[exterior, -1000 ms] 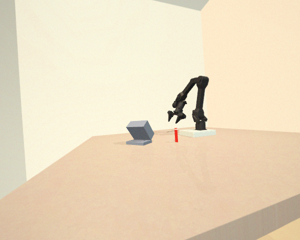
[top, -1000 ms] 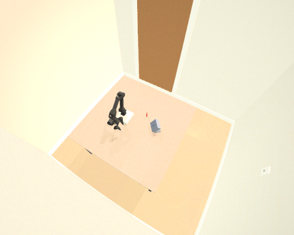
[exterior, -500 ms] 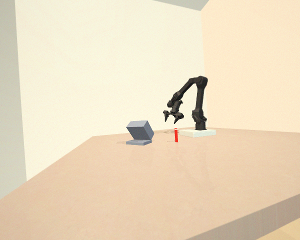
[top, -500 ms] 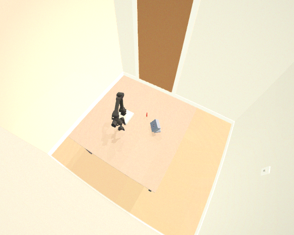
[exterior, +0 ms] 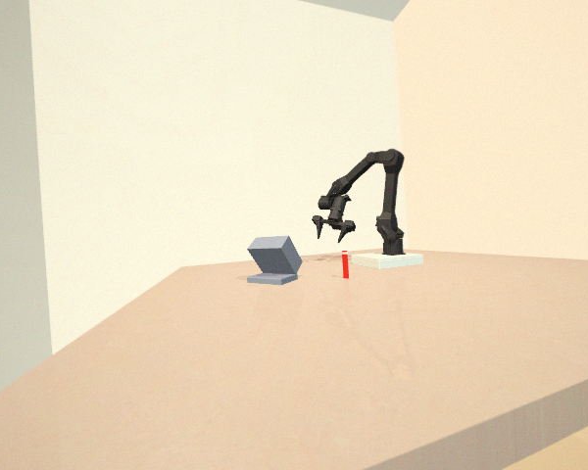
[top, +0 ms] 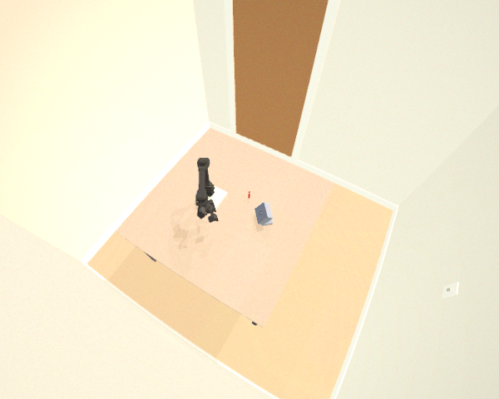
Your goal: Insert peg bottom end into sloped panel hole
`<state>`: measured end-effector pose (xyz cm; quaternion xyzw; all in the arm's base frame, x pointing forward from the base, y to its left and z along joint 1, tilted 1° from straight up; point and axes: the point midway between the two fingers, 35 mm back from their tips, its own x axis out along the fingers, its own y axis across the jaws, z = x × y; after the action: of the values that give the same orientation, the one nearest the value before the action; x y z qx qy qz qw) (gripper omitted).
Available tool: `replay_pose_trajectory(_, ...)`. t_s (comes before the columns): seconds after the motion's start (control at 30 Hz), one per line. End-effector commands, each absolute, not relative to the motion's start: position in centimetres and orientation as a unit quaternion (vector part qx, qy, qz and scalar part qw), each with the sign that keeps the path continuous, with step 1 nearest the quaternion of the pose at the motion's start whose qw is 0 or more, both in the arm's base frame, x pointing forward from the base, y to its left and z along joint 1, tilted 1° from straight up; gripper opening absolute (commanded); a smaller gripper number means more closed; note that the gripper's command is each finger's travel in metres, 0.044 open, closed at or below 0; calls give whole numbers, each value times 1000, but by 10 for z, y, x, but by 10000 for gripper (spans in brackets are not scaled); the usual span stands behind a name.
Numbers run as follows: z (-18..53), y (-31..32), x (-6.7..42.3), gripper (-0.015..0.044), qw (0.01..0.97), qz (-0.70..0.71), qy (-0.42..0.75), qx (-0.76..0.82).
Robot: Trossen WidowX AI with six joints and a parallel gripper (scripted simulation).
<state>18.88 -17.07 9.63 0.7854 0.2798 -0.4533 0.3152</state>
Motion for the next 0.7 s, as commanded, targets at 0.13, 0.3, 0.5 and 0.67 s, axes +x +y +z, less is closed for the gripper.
replay_pose_trajectory(0.13, 94, -158, 204, 440, 354, -445, 334, 752)
replay_pose_trajectory(0.3, 94, -149, 213, 440, 376, -438, 362, 732)
replay_pose_trajectory(0.5, 94, -137, 224, 440, 401, -429, 395, 707)
replay_pose_trajectory(0.67, 95, -126, 233, 440, 421, -418, 419, 688)
